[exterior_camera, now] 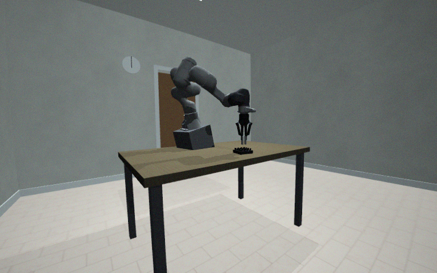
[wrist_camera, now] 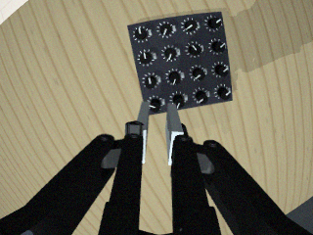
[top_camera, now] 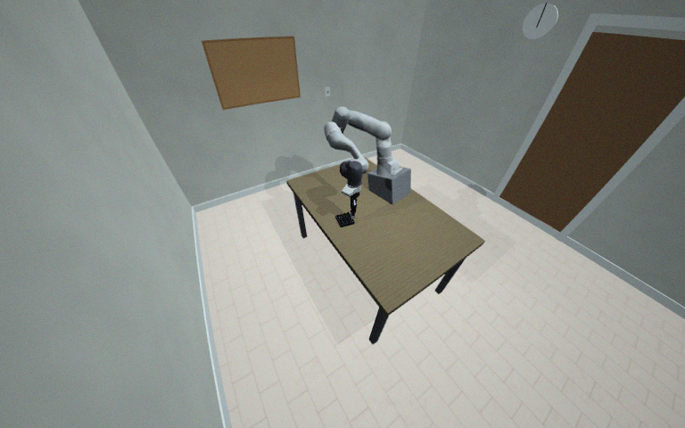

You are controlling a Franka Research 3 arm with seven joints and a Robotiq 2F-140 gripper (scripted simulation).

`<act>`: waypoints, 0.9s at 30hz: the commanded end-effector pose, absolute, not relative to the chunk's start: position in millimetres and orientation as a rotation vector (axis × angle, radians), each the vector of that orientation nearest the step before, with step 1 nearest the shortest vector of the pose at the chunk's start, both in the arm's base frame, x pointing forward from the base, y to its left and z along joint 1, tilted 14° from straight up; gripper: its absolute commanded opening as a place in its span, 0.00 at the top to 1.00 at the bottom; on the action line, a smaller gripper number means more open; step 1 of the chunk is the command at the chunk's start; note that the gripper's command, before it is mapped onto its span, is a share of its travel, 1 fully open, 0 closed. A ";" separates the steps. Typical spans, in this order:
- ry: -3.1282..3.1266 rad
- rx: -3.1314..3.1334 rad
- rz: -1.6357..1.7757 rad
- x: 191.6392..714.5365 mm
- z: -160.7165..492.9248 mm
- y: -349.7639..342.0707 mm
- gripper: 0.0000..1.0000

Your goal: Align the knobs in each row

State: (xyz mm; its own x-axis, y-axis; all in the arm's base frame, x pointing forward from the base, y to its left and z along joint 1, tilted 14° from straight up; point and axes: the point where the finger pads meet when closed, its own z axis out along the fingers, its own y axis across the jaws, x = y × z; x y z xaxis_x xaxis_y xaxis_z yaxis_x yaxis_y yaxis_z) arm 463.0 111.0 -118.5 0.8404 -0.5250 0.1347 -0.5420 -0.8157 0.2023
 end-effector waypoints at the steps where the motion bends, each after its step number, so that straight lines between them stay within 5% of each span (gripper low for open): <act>1: -0.832 2.789 0.116 465.7 -122.6 111.4 0.88; 27: -0.832 2.789 0.116 465.8 -132.7 109.0 0.88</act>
